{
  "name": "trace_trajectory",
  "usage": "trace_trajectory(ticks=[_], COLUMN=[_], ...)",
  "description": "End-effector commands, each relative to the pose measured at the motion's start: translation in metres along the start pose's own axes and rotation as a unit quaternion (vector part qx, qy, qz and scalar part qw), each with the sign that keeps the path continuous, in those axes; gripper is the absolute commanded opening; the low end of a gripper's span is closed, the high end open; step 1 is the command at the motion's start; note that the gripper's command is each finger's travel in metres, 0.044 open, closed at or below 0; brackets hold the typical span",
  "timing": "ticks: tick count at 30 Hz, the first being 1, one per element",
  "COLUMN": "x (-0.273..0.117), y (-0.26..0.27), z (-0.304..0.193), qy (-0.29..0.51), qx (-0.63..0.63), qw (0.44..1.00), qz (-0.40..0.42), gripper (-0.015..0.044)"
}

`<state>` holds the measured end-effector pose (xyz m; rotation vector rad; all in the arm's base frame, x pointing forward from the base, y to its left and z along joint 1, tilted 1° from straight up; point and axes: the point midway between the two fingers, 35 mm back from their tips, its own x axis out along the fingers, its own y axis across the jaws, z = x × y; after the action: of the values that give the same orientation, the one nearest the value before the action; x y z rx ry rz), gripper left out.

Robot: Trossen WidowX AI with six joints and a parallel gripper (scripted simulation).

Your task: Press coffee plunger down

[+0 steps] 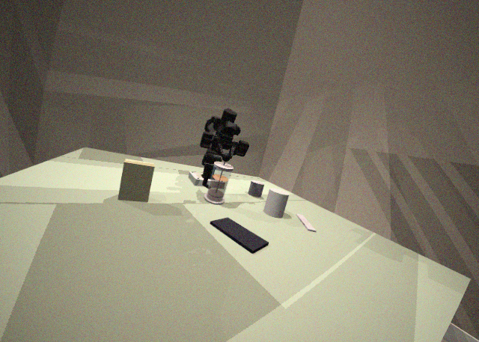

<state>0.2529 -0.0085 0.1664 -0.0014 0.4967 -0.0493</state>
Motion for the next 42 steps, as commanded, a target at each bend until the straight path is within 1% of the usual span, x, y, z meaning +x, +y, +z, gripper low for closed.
trace_trajectory(ticks=[1, 14, 26, 32, 39, 42], x=[0.003, 0.001, 0.001, -0.006, -0.055, -0.061], y=[0.000, 0.000, 0.000, 0.000, 0.001, 0.001], z=[-0.005, 0.000, 0.000, 0.009, 0.050, 0.053], qy=[0.011, 0.000, 0.000, 0.001, 0.011, 0.012], qx=[-0.004, 0.000, 0.000, -0.001, -0.003, -0.003], qw=[1.000, 1.000, 1.000, 1.000, 1.000, 1.000], qz=[0.000, 0.000, 0.000, 0.000, 0.000, 0.000], gripper=[0.0123, 0.0123, 0.0438, 0.0440, 0.0440, 0.0440])
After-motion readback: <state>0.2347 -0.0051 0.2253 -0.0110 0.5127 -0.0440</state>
